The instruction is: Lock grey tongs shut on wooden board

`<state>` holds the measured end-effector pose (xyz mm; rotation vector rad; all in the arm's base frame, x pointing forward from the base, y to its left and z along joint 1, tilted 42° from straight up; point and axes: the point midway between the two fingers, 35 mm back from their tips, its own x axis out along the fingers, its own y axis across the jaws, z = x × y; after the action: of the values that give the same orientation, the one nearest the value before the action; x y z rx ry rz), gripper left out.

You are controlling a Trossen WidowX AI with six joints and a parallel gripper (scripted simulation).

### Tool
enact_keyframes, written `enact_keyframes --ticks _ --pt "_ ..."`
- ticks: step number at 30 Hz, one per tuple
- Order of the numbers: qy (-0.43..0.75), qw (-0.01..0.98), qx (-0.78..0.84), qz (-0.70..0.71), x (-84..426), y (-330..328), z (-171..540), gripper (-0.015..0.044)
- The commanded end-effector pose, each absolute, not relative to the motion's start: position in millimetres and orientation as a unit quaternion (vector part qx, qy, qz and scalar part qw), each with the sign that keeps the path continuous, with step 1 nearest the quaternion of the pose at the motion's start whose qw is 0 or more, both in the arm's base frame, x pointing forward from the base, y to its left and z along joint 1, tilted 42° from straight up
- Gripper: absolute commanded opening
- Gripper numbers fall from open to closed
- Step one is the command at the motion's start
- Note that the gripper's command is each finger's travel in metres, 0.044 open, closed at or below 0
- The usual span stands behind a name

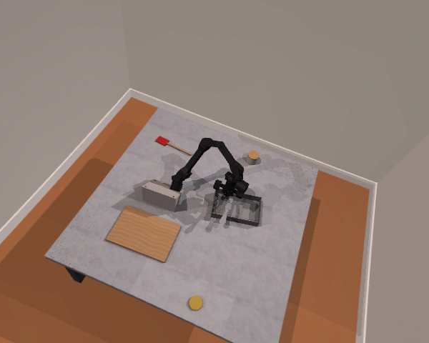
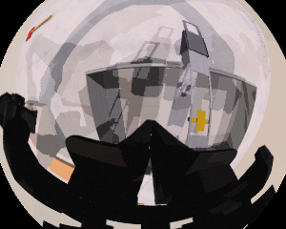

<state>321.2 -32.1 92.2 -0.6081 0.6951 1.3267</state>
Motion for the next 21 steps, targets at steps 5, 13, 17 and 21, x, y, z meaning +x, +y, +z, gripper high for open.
enact_keyframes --ticks 5,13,17,21 --pt "0.311 0.691 -0.270 0.594 334 -33 93 -0.0150" --pt "0.310 0.691 -0.270 0.594 345 -35 94 -0.0150" --pt "0.310 0.691 -0.270 0.594 351 -36 94 -0.0150" --pt "0.310 0.691 -0.270 0.594 357 -37 94 -0.0150"
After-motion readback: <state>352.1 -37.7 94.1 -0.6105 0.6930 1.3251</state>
